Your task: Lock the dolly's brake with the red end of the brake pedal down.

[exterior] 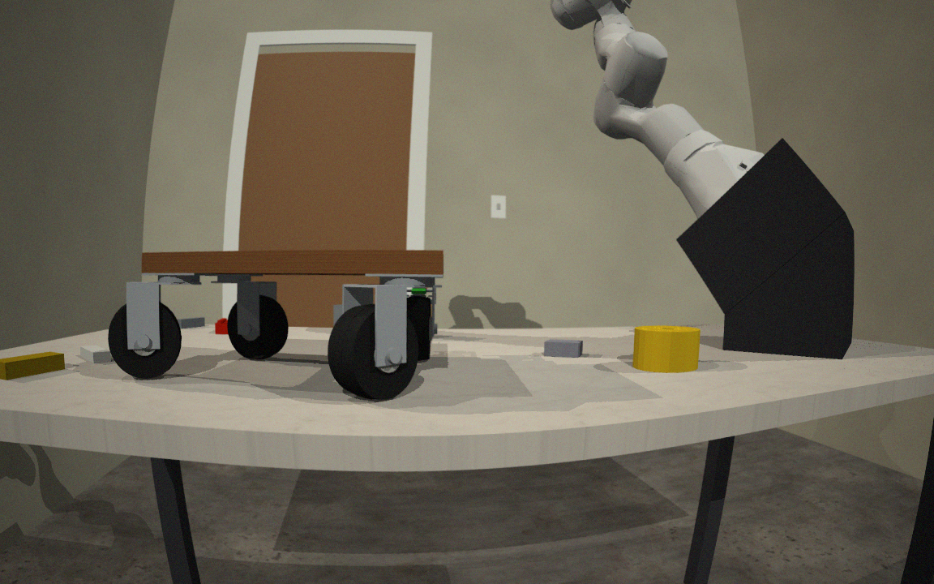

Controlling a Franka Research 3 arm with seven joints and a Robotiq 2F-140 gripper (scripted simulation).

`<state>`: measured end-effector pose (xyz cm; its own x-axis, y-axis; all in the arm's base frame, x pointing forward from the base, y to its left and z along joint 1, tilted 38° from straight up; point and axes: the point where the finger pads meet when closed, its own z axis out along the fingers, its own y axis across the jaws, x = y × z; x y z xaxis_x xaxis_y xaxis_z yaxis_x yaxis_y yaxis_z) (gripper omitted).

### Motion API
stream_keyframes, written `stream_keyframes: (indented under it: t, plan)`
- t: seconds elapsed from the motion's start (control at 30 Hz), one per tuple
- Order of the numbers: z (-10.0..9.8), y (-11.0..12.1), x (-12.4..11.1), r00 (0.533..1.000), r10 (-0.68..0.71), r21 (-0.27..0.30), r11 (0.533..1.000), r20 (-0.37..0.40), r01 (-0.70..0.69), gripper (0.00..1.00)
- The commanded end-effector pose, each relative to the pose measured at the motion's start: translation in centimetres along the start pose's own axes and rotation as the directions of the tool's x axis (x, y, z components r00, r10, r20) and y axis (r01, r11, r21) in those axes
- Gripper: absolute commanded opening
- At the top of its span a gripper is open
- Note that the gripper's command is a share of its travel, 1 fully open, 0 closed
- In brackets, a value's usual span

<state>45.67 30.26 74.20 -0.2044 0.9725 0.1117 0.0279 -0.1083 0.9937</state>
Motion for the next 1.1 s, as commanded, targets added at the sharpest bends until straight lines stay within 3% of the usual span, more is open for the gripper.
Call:
stream_keyframes:
  t: [0.0,0.53,0.57,0.67,0.77,0.97,1.0,1.07]
  plan:
    - [0.0,0.0,0.0,1.0,0.0,0.0,1.0,0.0,0.0,1.0]
    - [0.0,0.0,0.0,1.0,0.0,0.0,1.0,0.0,0.0,1.0]
    - [0.0,0.0,0.0,1.0,-0.001,0.001,1.0,0.0,0.001,0.0]
    - [1.0,-1.5,-1.2,0.999,-0.042,0.036,0.999,0.017,0.041,0.0]
    - [3.7,-6.5,-4.5,0.98,-0.191,0.168,0.969,0.049,0.18,0.0]
    - [4.1,-7.1,-4.9,0.98,-0.191,0.168,0.969,0.049,0.18,0.0]
    - [5.3,-10.1,-6.6,0.962,-0.269,0.239,0.938,0.048,0.25,0.0]
    - [5.3,-10.1,-6.6,0.962,-0.269,0.239,0.938,0.048,0.25,0.0]
